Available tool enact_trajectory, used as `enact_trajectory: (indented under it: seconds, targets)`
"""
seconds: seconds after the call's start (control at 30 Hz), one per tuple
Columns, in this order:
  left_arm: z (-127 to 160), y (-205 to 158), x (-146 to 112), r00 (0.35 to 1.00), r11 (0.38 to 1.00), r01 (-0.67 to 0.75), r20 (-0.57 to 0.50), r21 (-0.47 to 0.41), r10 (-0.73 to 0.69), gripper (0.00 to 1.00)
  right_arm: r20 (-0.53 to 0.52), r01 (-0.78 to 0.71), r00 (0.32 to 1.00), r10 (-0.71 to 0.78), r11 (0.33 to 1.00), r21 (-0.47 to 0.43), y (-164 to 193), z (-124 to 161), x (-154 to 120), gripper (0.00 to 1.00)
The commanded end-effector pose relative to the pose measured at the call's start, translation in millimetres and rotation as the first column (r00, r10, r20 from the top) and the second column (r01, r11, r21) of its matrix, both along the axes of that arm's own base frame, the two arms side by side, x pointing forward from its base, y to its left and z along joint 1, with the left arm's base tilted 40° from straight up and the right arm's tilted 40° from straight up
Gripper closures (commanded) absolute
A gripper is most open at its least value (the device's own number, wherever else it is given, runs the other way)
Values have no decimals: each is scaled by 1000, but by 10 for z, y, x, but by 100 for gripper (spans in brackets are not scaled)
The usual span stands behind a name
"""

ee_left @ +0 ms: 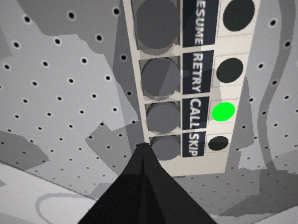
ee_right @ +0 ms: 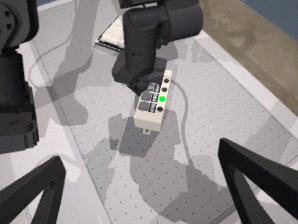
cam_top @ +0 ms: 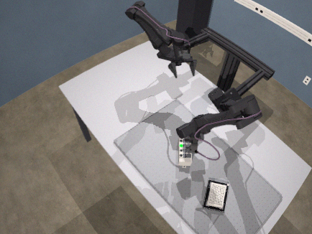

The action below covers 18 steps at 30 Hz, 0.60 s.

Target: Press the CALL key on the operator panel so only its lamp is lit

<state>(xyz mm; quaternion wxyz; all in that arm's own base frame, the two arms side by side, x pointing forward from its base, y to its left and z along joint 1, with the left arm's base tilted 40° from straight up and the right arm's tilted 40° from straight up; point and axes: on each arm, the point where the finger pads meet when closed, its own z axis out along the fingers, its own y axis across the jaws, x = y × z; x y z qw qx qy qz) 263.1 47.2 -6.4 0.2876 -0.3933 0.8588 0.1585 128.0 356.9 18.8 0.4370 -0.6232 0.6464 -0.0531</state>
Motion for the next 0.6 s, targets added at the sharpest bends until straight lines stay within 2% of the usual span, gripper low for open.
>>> enact_trajectory:
  seconds: [0.0, 0.23, 0.57]
  targets:
    - [304, -147, -63, 1000, 1000, -5, 12, 13, 5, 100, -5, -20, 1000, 20, 1000, -3, -2, -6, -43, 0]
    - [537, -313, -12, 997, 999, 36, 72, -2, -36, 100, -5, -20, 1000, 20, 1000, -3, -2, -6, -43, 0]
    - [542, -318, -4, 996, 999, 38, 75, -4, -37, 100, -5, -20, 1000, 20, 1000, -3, -2, -6, -43, 0]
